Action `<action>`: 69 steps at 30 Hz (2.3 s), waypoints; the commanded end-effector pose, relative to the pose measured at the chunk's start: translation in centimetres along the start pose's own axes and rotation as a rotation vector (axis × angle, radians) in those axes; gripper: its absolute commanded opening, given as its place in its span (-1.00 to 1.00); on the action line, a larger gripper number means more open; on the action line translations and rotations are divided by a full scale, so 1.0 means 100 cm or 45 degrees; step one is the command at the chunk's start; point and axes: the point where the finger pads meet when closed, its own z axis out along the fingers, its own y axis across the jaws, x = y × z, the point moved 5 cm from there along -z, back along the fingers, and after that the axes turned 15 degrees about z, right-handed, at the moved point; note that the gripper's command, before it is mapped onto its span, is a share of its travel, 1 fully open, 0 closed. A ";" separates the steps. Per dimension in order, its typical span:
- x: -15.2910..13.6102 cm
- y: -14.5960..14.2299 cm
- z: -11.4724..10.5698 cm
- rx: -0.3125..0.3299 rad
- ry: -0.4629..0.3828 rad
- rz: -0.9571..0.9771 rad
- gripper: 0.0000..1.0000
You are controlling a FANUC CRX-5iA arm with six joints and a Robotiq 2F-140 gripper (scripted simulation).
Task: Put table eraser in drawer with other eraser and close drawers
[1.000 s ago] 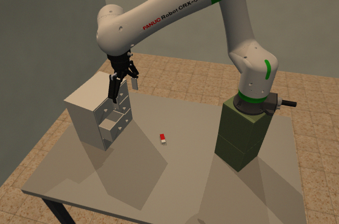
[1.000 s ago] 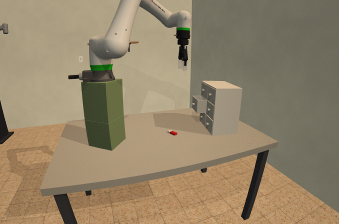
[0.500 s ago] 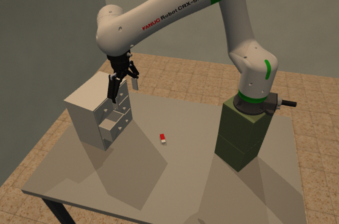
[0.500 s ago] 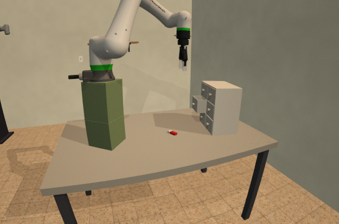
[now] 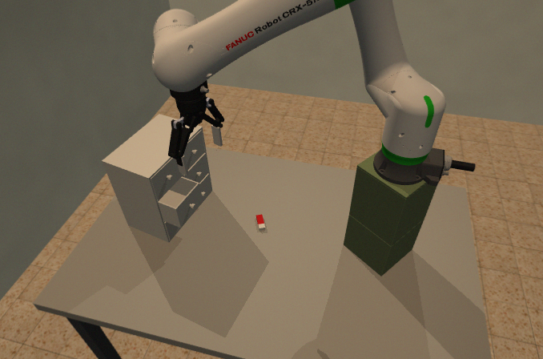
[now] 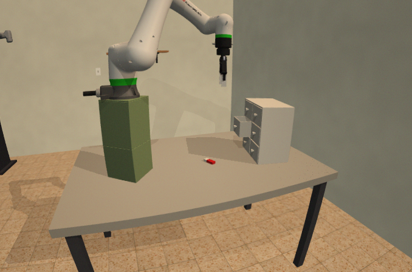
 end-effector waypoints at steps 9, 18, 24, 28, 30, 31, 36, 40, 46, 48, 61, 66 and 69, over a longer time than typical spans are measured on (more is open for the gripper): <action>0.004 -0.002 0.004 -0.011 0.000 0.176 1.00; 0.008 -0.004 0.008 -0.020 0.000 0.333 1.00; 0.012 -0.006 0.012 -0.030 -0.001 0.492 1.00; 0.015 -0.008 0.015 -0.038 -0.001 0.609 1.00; 0.016 -0.008 0.016 -0.040 -0.001 0.640 1.00; 0.016 -0.008 0.016 -0.040 -0.001 0.640 1.00; 0.020 -0.010 0.020 -0.050 -0.002 0.801 1.00; 0.023 -0.012 0.024 -0.058 -0.002 0.939 1.00; 0.029 -0.014 0.030 -0.072 -0.003 1.158 1.00; 0.029 -0.014 0.030 -0.072 -0.003 1.158 1.00; 0.042 -0.020 0.043 -0.104 -0.004 1.667 1.00; 0.046 -0.021 0.046 -0.111 -0.004 1.787 1.00; 0.049 -0.022 0.049 -0.119 -0.005 1.908 1.00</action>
